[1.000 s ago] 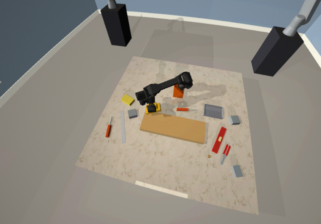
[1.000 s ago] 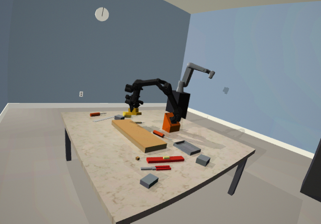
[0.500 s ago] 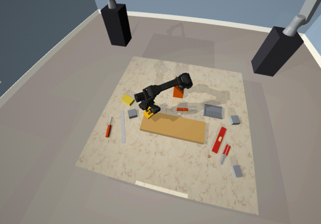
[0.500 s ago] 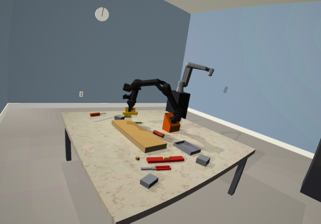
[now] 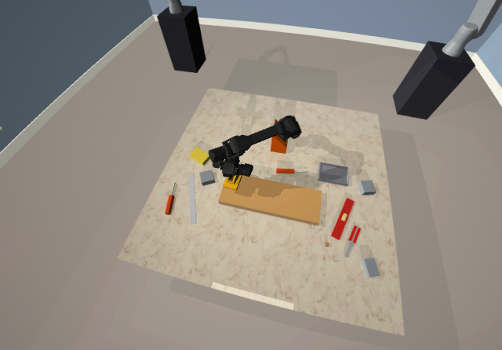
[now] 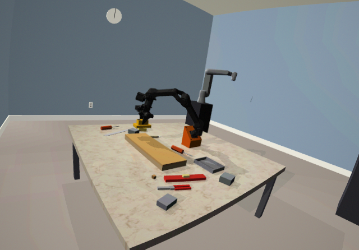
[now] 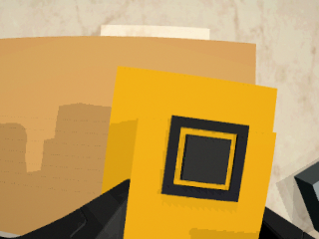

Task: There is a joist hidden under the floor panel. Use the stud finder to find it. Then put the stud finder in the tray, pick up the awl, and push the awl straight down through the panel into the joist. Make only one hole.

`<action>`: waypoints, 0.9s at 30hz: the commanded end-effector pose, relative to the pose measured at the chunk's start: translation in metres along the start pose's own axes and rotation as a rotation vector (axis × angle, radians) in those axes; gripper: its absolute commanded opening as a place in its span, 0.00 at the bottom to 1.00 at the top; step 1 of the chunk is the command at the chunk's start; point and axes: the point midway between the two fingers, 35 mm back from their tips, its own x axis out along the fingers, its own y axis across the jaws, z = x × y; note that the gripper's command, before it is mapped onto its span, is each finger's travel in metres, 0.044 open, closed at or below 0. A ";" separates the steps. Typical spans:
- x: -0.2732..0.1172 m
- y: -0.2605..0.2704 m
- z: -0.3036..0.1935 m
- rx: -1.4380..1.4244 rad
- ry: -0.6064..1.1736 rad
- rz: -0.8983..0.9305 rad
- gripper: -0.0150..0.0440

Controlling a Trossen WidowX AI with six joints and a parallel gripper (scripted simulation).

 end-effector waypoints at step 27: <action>0.037 -0.002 -0.003 -0.081 -0.023 0.000 0.25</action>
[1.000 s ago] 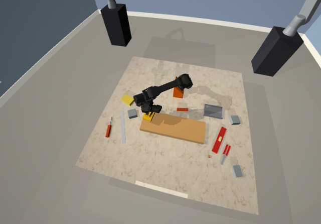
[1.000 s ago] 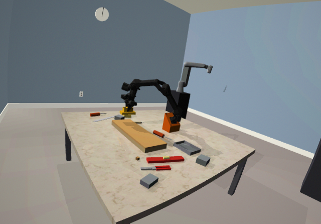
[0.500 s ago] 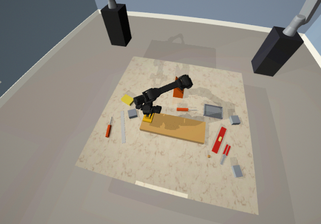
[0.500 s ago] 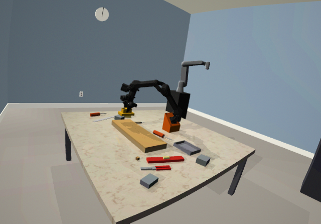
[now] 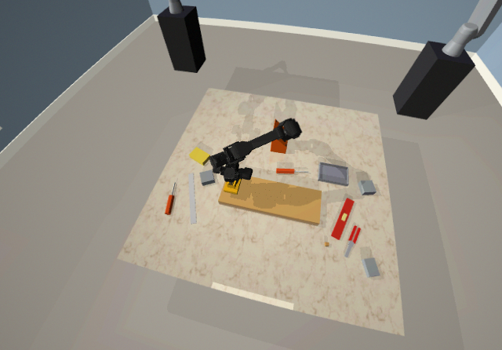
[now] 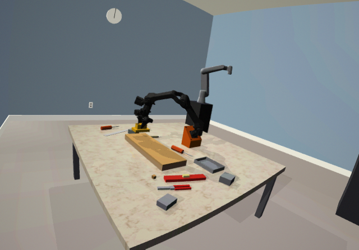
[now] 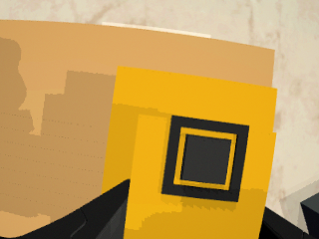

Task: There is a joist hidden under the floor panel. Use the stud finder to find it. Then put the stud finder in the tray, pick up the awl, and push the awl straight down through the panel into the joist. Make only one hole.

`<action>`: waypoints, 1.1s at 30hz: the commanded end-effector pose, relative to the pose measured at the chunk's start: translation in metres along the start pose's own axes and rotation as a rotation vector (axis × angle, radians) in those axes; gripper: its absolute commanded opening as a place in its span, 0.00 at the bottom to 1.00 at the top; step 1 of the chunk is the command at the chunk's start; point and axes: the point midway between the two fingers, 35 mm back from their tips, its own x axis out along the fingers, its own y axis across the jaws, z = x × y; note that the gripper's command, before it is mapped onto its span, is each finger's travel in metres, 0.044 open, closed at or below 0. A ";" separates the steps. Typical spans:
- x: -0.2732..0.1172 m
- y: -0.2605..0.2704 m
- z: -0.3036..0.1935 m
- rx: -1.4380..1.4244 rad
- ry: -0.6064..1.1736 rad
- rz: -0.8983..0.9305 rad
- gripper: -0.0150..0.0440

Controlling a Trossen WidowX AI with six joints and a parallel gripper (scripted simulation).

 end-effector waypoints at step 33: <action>0.040 0.010 -0.012 0.002 -0.009 0.005 0.25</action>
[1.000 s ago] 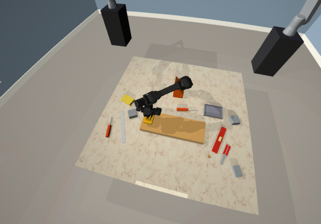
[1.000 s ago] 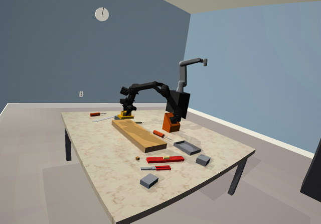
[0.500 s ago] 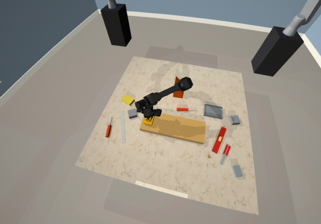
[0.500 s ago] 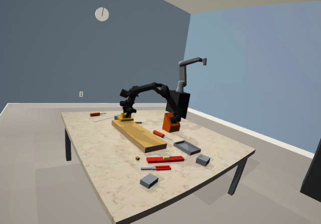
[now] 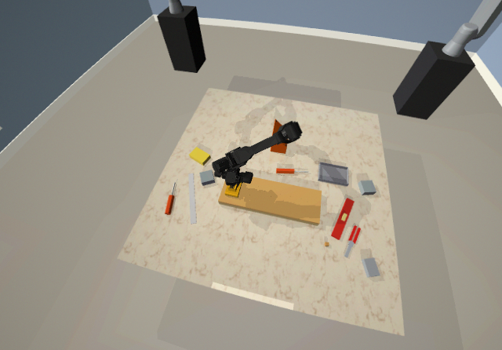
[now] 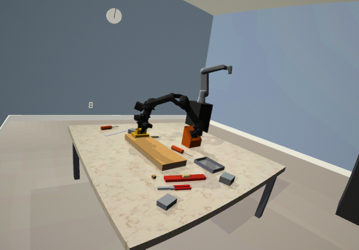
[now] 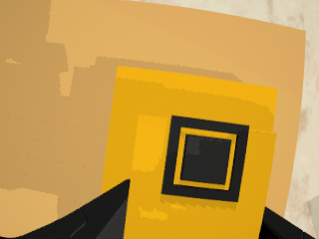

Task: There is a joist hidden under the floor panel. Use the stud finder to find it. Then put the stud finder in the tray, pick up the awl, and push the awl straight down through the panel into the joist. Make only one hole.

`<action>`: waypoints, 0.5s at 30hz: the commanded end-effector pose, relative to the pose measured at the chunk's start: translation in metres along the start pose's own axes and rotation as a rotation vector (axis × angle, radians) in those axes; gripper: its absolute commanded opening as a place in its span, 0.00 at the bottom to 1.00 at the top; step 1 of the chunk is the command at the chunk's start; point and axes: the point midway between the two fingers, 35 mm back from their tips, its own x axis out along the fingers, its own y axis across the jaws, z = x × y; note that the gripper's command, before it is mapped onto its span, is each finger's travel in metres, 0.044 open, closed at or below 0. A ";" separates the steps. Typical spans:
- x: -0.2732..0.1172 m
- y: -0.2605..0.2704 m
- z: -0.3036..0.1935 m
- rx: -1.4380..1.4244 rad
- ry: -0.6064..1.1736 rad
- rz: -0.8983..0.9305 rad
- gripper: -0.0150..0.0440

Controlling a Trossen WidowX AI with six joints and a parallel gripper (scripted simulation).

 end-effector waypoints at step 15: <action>0.002 0.046 0.001 0.005 0.000 0.006 0.25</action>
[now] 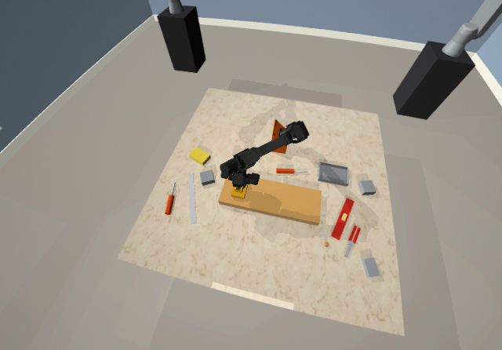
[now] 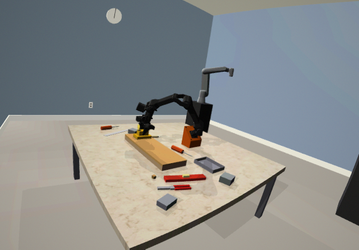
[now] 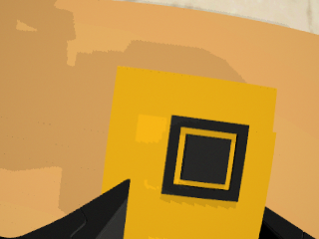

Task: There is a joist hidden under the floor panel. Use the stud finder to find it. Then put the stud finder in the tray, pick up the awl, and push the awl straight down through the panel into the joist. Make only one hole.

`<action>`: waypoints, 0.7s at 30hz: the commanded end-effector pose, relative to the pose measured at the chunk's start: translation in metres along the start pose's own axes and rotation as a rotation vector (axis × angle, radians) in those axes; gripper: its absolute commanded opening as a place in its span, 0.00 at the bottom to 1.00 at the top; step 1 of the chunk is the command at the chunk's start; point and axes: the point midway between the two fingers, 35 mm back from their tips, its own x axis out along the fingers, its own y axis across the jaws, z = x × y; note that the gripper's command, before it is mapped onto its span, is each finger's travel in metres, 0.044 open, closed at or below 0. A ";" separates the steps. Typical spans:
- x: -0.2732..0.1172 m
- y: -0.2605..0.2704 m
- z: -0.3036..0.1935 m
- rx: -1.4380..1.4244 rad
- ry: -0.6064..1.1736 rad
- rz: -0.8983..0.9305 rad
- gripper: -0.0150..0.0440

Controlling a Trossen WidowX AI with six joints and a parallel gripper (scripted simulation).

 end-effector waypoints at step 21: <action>0.001 0.065 0.000 0.002 0.001 0.010 0.25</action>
